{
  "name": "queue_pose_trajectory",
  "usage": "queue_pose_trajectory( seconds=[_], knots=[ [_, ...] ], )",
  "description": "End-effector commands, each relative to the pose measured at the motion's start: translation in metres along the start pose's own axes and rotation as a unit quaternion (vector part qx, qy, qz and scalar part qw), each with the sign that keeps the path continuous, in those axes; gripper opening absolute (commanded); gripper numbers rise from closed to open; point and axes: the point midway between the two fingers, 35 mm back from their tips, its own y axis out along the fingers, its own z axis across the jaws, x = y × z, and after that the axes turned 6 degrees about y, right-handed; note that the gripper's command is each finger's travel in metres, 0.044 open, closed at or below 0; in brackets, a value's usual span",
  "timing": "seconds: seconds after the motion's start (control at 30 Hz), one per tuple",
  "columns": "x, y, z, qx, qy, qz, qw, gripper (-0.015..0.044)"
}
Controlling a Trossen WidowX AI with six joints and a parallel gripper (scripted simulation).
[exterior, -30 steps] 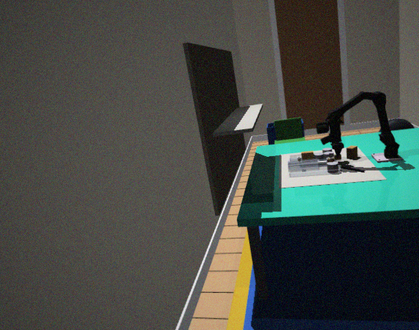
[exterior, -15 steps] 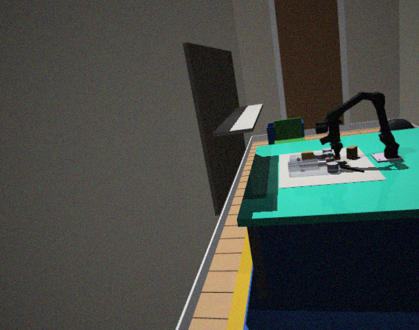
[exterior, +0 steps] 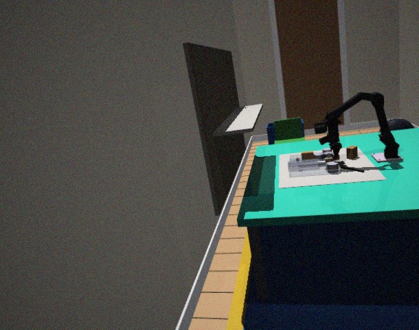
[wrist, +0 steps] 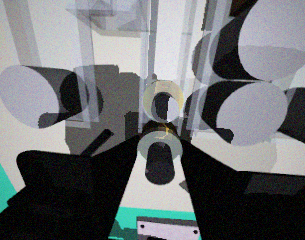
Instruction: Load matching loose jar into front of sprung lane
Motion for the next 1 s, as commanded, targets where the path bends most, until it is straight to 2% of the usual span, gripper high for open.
queue_pose_trajectory(
  seconds=[0.0, 0.97],
  knots=[
    [0.009, -0.004, 0.001, 0.001, -0.003, -0.014, 1.000, 0.0000],
    [0.019, -0.007, 0.002, 0.001, -0.003, -0.015, 1.000, 0.0000]
  ],
)
